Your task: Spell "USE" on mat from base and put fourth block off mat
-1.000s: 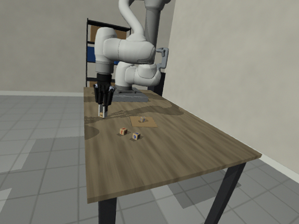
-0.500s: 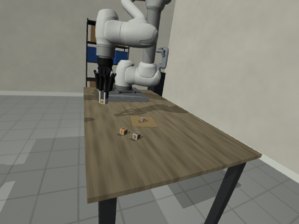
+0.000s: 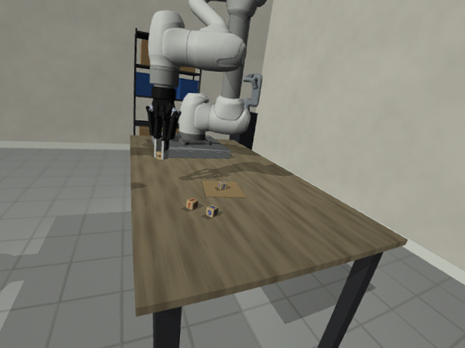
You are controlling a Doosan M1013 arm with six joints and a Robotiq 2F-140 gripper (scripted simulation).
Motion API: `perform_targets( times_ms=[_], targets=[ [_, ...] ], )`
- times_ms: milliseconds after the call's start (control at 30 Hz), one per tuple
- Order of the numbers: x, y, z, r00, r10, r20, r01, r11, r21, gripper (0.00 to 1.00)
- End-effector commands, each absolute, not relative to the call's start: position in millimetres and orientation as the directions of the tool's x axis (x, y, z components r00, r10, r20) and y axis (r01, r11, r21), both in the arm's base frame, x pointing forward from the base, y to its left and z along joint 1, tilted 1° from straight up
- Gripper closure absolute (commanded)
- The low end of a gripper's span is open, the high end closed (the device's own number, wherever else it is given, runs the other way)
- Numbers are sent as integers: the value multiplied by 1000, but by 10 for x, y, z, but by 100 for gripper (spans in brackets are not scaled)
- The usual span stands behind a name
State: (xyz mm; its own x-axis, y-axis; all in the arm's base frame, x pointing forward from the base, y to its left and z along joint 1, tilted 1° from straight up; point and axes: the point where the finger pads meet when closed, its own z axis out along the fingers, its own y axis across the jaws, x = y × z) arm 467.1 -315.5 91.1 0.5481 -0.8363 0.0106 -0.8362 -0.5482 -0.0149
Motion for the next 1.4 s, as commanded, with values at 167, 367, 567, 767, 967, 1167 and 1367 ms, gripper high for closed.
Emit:
perform_targets(
  times_ms=[167,367,567,767,967,1167,1367],
  targets=[
    [4675,-3189,947,547,-837,12,-837,-547,-15,87],
    [4675,-3189,947,547,-837,12,-837,-547,-15,87],
    [4675,-3189,947,547,-837,12,-837,-547,-15,87],
    [4675,-3189,947,547,-837,12,-837,-547,-15,87],
    [4677,-3187,947,547,-837,12,-837,-547,-15,87],
    [4941,-2820,958,433,-901,10,-901,-433,-16,87],
    [5333,-2125,976,217,-976,6,-976,-217,-18,87]
  ],
)
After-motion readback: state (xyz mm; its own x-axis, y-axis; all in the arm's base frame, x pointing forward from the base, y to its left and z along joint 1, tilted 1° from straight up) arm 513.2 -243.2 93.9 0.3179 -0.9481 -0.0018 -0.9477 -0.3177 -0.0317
